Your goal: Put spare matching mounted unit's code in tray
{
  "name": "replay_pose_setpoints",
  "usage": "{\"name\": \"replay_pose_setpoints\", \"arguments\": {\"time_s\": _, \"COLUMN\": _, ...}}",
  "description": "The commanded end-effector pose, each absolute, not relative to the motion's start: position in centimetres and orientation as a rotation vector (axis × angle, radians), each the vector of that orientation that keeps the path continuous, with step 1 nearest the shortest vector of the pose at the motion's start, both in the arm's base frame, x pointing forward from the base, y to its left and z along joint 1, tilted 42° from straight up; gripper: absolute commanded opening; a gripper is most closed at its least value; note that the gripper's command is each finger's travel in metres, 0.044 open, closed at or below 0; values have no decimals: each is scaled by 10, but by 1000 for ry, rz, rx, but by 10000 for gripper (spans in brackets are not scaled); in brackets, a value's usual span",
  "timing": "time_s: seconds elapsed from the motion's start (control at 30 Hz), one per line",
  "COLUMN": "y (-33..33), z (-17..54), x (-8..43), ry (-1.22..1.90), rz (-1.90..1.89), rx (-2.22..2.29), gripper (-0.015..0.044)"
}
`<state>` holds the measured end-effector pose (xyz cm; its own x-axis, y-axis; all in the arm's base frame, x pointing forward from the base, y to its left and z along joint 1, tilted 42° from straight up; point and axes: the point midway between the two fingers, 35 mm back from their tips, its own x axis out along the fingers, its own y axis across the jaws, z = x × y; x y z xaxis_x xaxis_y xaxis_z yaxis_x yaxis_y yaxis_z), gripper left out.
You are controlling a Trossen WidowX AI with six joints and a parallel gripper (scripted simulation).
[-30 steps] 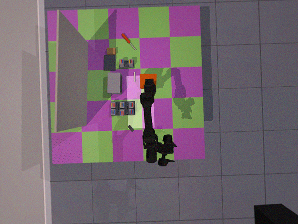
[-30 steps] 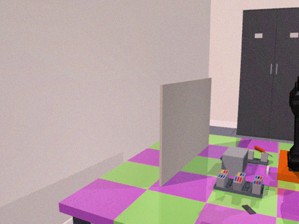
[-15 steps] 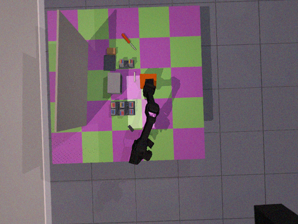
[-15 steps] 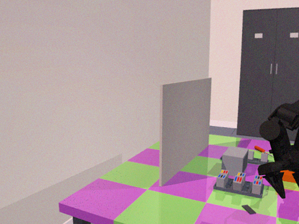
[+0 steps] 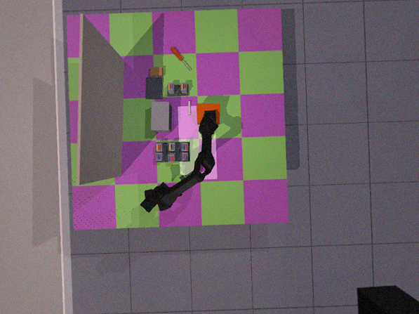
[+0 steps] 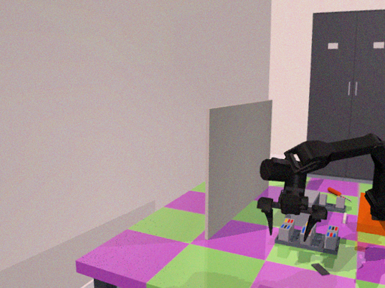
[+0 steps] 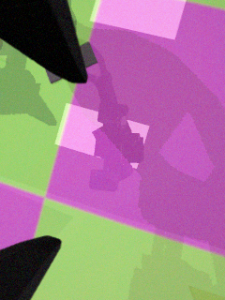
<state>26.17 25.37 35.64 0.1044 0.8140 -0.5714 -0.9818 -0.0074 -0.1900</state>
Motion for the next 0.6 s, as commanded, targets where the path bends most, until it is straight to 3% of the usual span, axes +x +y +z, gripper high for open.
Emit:
{"name": "replay_pose_setpoints", "arguments": {"time_s": 0.0, "y": 217, "z": 327, "x": 307, "ry": 525, "rz": 1320, "rx": -514, "gripper": 440}}
{"name": "replay_pose_setpoints", "arguments": {"time_s": 0.37, "y": 94, "z": 253, "x": 382, "ry": 925, "rz": 954, "rx": -155, "gripper": 440}}
{"name": "replay_pose_setpoints", "arguments": {"time_s": 0.57, "y": 5, "z": 204, "x": 394, "ry": 1131, "rz": 734, "rx": 116, "gripper": 440}}
